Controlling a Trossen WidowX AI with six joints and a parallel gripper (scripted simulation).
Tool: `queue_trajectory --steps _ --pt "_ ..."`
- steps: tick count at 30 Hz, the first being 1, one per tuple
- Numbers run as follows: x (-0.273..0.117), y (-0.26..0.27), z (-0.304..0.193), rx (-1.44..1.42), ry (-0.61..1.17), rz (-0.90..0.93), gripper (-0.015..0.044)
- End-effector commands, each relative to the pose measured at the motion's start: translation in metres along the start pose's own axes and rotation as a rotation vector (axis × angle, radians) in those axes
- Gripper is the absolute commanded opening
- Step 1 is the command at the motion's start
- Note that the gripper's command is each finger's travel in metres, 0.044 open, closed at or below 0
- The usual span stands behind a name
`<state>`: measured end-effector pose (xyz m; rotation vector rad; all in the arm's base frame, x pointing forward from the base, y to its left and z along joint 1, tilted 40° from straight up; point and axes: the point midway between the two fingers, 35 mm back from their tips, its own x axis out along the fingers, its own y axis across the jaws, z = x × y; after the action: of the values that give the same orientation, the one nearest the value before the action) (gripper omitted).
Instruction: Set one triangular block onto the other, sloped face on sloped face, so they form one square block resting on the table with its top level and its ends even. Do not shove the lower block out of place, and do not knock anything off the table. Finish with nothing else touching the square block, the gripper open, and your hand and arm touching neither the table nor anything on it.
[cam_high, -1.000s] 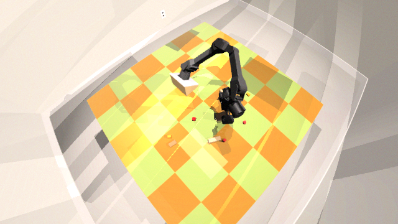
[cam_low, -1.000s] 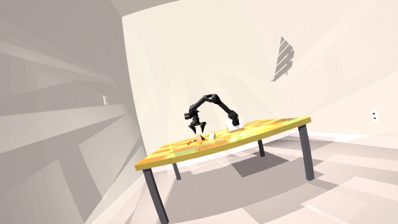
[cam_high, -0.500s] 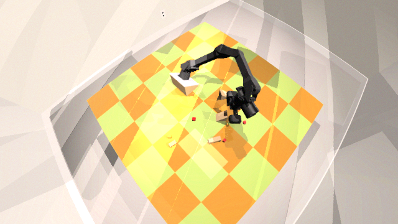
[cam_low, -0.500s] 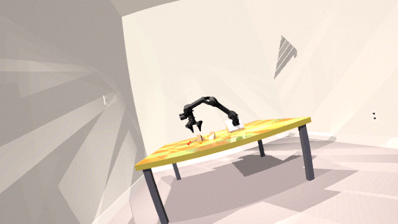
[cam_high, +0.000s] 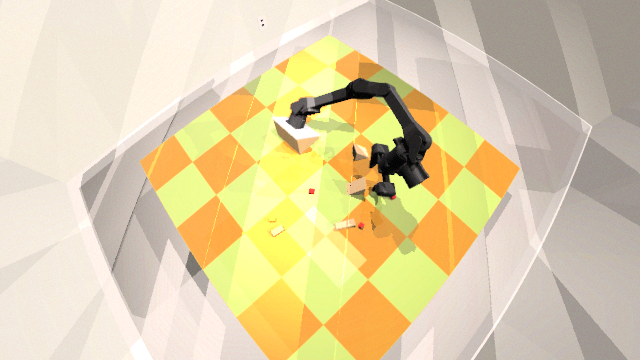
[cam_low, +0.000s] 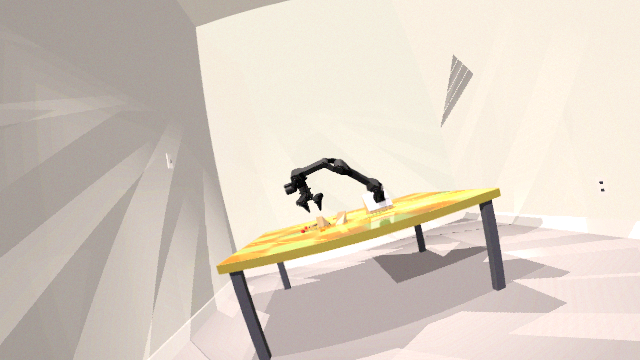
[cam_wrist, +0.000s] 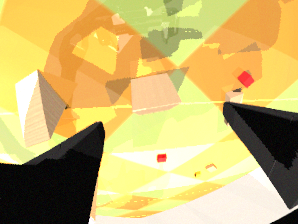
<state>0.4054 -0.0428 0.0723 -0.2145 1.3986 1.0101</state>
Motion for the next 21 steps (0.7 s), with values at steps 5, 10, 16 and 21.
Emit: queue_trajectory --steps 5,10,16,21 --pt "0.016 0.0 0.0 -0.003 0.025 0.008 0.044" --pt "0.024 -0.001 0.0 -0.006 0.035 0.007 0.044" --pt "0.034 -0.001 0.0 -0.01 0.048 0.006 0.044" --pt "0.042 -0.001 -0.001 -0.013 0.058 0.005 0.044"
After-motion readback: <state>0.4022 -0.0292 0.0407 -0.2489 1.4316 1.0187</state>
